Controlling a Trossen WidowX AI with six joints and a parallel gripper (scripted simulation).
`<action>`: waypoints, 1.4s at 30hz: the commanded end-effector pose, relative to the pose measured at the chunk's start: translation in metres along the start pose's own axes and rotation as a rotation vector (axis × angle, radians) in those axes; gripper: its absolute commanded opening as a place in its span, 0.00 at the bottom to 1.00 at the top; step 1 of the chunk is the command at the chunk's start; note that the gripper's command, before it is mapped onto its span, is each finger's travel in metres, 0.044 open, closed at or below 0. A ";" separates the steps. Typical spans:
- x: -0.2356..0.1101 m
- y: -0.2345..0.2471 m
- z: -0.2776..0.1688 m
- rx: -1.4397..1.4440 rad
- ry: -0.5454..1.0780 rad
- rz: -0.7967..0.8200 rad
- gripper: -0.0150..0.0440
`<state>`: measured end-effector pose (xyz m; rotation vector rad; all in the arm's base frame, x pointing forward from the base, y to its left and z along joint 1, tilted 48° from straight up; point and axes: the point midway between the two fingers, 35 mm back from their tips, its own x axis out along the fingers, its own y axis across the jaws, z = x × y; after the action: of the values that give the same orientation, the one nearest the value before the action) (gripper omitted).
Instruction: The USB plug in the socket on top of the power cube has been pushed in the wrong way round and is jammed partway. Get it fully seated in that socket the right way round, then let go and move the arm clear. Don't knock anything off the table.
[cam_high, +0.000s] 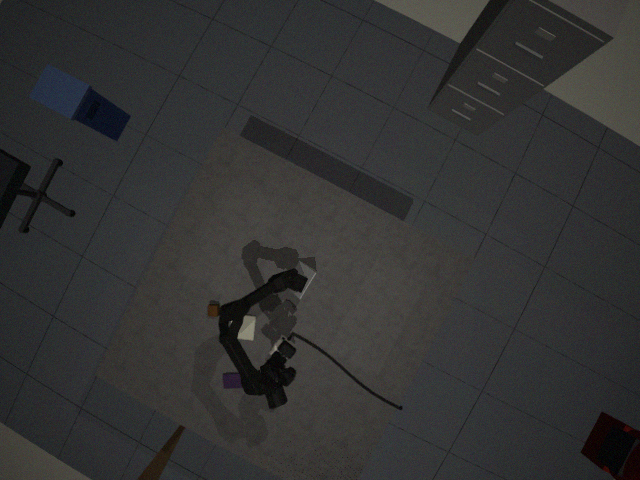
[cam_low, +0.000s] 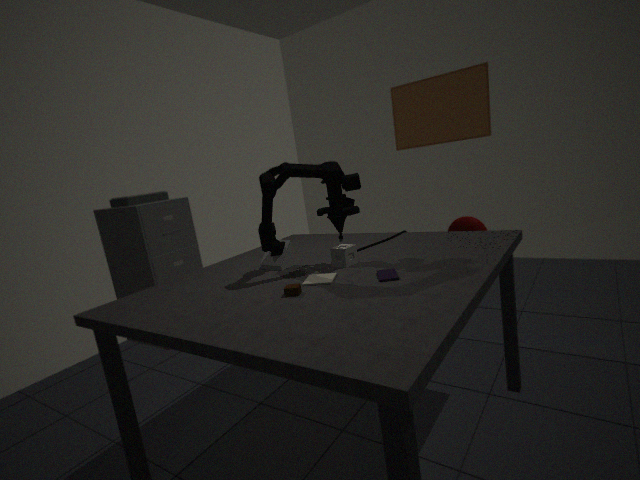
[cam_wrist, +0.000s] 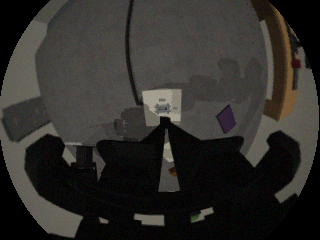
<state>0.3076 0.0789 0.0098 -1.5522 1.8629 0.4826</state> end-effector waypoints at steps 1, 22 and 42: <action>0.001 0.000 0.000 -0.003 -0.002 0.001 0.25; 0.003 0.001 0.001 -0.011 -0.013 0.001 0.25; 0.006 0.001 0.002 -0.018 -0.024 0.002 0.25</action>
<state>0.3081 0.0772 0.0056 -1.5521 1.8429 0.5091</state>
